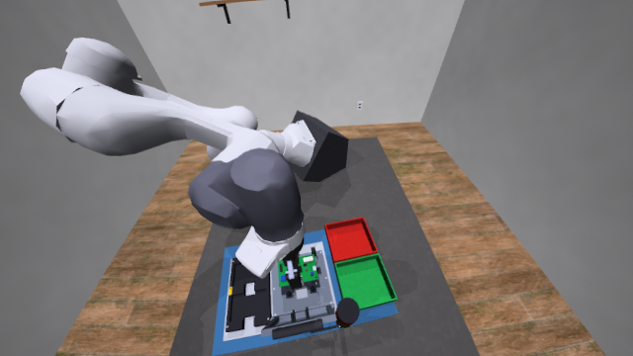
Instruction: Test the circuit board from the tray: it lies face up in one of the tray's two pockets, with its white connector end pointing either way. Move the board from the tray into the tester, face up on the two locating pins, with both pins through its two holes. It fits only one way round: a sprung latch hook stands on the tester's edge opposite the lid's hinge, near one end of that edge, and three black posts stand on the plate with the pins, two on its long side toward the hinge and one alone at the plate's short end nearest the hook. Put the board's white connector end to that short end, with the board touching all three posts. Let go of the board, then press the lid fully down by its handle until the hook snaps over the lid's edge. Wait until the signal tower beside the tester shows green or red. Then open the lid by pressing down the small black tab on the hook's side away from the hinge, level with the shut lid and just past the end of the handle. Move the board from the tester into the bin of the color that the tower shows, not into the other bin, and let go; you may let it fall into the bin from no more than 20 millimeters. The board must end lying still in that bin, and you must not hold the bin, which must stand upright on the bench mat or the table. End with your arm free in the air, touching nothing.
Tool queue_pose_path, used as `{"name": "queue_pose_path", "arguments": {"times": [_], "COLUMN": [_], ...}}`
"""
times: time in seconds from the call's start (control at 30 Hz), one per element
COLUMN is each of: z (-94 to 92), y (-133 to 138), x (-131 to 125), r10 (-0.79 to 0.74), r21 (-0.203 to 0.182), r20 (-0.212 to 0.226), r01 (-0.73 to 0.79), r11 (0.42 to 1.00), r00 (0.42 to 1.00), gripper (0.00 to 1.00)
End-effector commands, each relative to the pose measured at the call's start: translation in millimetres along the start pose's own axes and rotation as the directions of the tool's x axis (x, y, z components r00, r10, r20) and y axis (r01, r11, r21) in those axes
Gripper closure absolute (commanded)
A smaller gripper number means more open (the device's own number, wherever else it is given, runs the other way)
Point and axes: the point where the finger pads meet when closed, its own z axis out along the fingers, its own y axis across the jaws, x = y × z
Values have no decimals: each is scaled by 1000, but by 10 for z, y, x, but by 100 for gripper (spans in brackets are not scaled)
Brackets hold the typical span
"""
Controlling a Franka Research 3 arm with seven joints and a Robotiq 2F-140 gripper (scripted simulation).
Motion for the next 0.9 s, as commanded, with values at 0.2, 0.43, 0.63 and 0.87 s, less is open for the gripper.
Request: {"name": "queue_pose_path", "arguments": {"times": [0.2,0.43,0.63,0.87], "z": [-3,-3,0,42], "y": [-8,-8,-8,-9], "x": [3,3,3,4], "r10": [4,-1,-1,-1], "r21": [2,2,2,2], "r20": [-2,-2,-2,-2], "r01": [-4,1,1,1], "r11": [1000,1000,1000,1000], "r00": [1000,1000,1000,1000], "gripper": [54,54,54,54]}}
